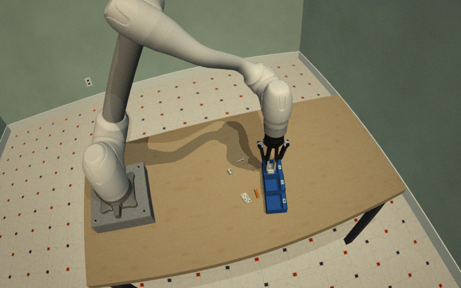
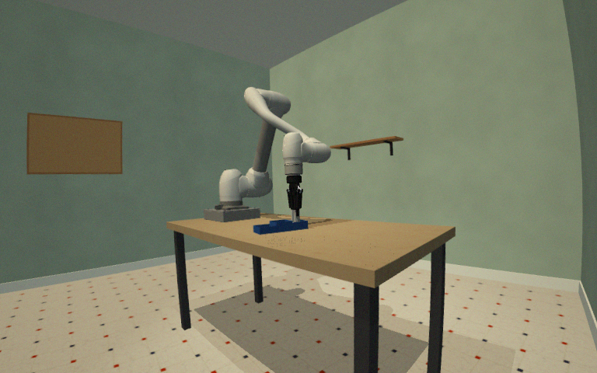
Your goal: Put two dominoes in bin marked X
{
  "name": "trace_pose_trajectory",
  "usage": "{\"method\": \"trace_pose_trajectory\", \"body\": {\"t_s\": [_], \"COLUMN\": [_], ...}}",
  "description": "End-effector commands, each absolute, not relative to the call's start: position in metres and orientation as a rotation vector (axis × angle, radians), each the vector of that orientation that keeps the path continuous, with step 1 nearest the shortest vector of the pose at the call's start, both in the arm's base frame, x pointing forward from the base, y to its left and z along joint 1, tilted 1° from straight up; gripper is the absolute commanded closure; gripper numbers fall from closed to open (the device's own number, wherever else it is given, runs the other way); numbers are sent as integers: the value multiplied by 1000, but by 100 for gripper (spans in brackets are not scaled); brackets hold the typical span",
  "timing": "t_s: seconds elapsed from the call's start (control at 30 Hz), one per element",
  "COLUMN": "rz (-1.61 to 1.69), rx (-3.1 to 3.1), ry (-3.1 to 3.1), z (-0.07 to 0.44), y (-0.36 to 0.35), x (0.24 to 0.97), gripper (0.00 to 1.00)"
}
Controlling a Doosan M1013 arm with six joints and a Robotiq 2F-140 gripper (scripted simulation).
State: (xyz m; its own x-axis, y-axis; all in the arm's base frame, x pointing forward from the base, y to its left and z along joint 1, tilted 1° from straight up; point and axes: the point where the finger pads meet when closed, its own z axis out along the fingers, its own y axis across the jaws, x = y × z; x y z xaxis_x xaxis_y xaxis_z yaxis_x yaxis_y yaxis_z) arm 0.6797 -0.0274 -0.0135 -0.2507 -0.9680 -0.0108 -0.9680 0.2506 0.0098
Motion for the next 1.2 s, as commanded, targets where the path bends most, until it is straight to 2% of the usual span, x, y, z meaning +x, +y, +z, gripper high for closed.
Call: {"method": "trace_pose_trajectory", "body": {"t_s": [0.0, 0.93, 0.97, 1.17], "rz": [22, 22, 22, 22], "rx": [-1924, -1924, -1924, -1924], "ry": [2483, 2483, 2483, 2483], "z": [-17, -17, -17, -17], "y": [-26, -27, -27, -27], "x": [676, 677, 677, 677], "gripper": [87, 87, 81, 81]}}
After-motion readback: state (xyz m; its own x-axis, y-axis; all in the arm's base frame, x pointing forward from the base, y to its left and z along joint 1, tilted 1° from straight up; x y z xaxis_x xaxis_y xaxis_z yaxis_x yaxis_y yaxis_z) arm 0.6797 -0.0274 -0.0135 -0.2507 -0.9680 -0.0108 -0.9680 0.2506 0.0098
